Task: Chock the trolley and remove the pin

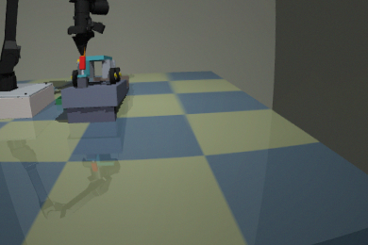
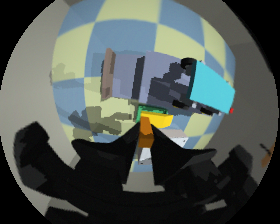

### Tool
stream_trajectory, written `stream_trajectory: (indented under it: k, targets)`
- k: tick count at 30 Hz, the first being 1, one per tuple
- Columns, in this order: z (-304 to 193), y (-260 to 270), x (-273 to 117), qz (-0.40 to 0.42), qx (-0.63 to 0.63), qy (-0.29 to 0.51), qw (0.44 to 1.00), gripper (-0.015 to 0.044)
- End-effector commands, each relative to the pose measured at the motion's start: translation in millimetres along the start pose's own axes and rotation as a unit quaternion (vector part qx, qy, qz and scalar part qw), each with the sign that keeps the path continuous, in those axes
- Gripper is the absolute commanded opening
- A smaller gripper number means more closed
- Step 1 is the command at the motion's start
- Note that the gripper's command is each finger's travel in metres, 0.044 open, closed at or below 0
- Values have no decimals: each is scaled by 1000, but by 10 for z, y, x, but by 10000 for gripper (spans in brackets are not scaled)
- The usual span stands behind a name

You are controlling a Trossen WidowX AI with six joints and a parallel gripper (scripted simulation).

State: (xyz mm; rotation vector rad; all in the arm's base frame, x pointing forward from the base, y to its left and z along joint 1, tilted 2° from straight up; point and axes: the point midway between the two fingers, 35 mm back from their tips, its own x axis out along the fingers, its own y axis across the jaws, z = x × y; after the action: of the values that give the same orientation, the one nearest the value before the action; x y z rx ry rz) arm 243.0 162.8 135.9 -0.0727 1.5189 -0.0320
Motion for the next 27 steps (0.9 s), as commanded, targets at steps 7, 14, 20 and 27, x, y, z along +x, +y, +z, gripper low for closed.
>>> stream_trajectory:
  k: [7, 14, 20, 27]
  targets:
    - [180, 17, 34, -9, 3, -1, 1000, 0]
    - [306, 25, 61, -9, 3, -1, 1000, 0]
    - [301, 26, 199, -9, 3, -1, 1000, 0]
    - [310, 29, 378, -10, 3, -1, 1000, 0]
